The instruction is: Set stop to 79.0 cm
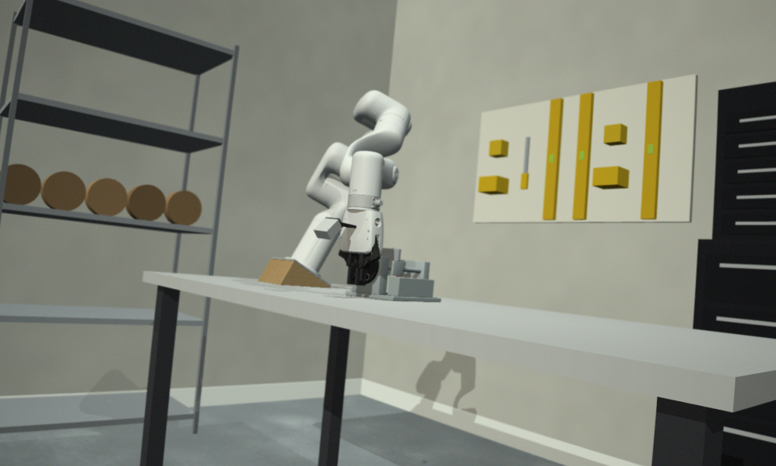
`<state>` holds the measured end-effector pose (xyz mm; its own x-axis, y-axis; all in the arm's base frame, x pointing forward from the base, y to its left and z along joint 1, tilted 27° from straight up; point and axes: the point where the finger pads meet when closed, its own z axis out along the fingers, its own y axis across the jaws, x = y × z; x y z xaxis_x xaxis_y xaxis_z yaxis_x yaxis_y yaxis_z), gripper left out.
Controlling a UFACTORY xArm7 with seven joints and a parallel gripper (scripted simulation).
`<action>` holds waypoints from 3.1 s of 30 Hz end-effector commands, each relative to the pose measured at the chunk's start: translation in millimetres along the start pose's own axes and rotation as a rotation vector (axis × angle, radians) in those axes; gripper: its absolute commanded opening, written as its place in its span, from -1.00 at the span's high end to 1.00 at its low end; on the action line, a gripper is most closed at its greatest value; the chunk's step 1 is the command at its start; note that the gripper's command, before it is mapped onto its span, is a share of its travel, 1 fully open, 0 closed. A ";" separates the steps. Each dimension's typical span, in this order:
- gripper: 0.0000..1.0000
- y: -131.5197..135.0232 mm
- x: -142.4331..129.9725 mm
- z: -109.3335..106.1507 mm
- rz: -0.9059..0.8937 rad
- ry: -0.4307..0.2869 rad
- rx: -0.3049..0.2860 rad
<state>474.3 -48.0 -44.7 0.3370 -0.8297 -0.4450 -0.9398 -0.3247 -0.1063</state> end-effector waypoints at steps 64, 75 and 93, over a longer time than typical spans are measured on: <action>0.88 49.7 1.5 -26.0 -0.001 0.004 0.005; 0.88 46.0 1.5 -12.4 -0.001 0.004 0.005; 0.88 34.4 1.6 -0.1 -0.001 0.004 0.005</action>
<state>438.3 -61.2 -47.6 0.3387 -0.8296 -0.4440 -0.9394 -0.3250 -0.1094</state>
